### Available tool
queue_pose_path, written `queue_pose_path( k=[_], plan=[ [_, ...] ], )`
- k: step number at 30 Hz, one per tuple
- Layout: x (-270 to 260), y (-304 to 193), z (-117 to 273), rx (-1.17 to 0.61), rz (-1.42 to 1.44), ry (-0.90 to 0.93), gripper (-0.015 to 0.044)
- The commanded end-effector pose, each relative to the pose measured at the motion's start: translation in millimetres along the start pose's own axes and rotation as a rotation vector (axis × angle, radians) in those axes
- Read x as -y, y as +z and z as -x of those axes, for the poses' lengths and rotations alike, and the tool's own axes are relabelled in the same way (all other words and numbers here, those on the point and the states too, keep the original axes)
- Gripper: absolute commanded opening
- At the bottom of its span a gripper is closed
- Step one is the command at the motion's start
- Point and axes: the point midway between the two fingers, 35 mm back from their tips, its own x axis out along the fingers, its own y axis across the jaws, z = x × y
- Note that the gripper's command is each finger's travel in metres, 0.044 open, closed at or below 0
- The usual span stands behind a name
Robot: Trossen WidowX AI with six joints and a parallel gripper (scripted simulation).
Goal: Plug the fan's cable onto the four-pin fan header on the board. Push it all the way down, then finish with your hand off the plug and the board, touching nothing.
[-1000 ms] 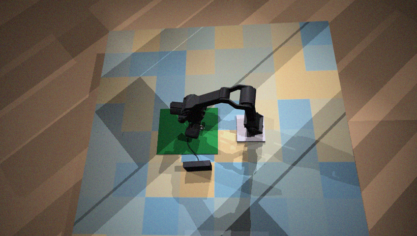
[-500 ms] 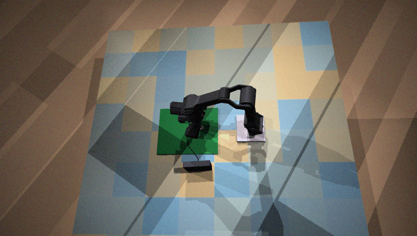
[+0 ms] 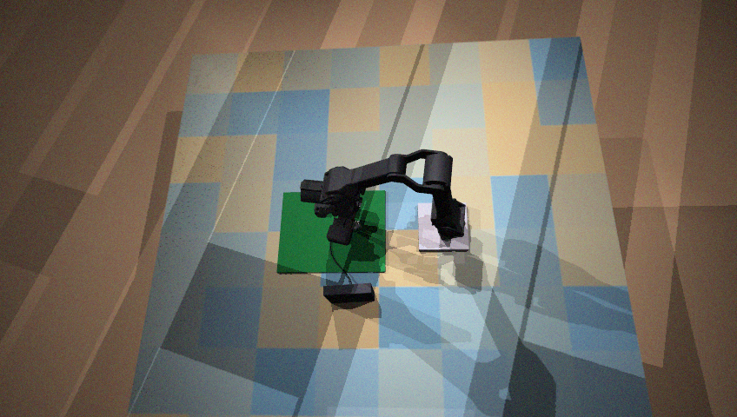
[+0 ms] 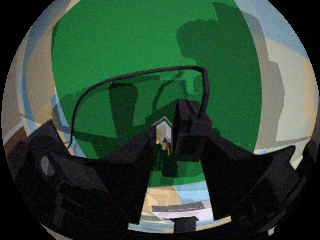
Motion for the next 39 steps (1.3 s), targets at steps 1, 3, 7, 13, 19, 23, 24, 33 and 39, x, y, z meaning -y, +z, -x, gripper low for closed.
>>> queue_pose_path(
  k=[1,3,7,13,19,23,24,33,39],
  plan=[
    [16,-1,1,-0.005,-0.037,-0.044,0.0],
    [16,-1,1,-0.005,-0.037,-0.044,0.0],
    [16,-1,1,-0.005,-0.037,-0.044,0.0],
    [16,-1,1,-0.005,-0.037,-0.044,0.0],
    [16,-1,1,-0.005,-0.037,-0.044,0.0],
    [16,-1,1,-0.005,-0.037,-0.044,0.0],
    [16,-1,1,-0.005,-0.037,-0.044,0.0],
    [16,-1,1,-0.005,-0.037,-0.044,0.0],
    [1,2,14,-0.001,-0.028,-0.013,0.0079]
  ],
)
